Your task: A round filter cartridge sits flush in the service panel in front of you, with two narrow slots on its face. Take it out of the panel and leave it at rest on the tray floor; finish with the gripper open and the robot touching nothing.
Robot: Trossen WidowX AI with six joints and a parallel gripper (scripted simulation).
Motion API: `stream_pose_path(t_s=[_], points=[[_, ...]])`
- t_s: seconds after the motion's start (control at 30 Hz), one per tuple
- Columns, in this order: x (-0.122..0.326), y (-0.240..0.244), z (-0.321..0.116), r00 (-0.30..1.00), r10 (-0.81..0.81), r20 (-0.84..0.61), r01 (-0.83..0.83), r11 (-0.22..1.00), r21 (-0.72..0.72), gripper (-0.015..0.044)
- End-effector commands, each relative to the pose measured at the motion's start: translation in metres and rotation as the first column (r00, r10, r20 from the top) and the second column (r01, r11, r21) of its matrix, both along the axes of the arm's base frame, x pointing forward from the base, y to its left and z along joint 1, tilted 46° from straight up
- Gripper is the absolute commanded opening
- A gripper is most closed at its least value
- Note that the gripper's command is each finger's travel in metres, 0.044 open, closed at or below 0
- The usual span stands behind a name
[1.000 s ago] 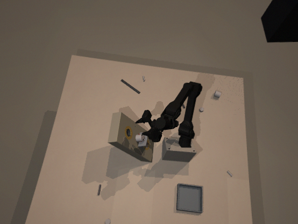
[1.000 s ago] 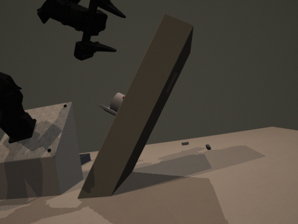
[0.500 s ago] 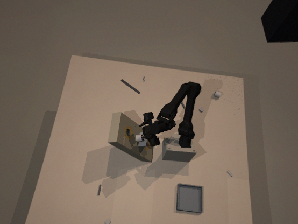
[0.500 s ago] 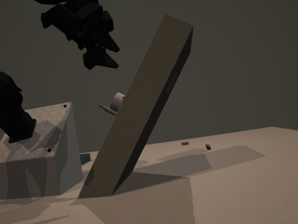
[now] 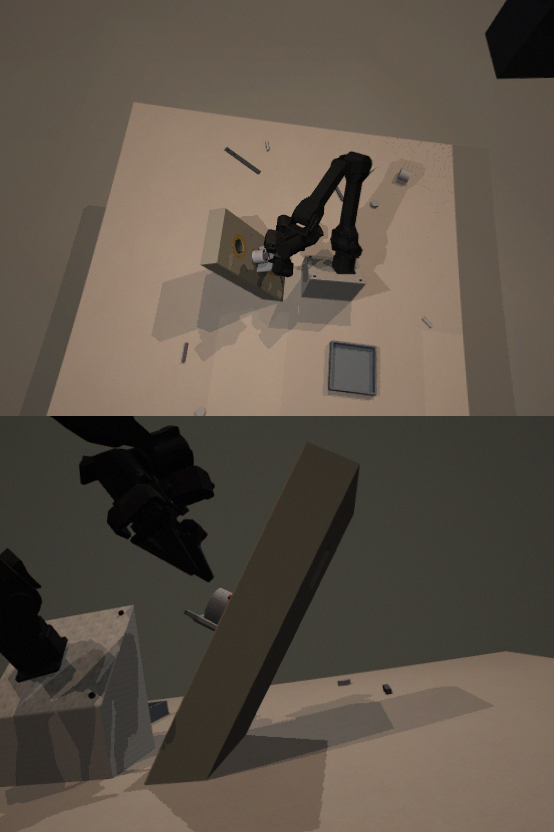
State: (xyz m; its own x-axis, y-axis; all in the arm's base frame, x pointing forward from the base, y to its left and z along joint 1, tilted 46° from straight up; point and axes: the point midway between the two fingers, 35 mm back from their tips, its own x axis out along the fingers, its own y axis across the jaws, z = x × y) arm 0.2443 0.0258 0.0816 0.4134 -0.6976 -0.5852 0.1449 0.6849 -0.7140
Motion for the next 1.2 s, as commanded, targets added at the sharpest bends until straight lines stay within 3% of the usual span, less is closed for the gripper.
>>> stream_pose_path(t_s=[0.0, 1.17], points=[[-0.003, -0.005, -0.007, 1.000, -0.025, -0.001, 0.025, 1.000, 0.011, 0.0305], [0.016, -0.038, -0.033, 1.000, -0.025, 0.002, 0.025, 1.000, 0.008, 0.0305]])
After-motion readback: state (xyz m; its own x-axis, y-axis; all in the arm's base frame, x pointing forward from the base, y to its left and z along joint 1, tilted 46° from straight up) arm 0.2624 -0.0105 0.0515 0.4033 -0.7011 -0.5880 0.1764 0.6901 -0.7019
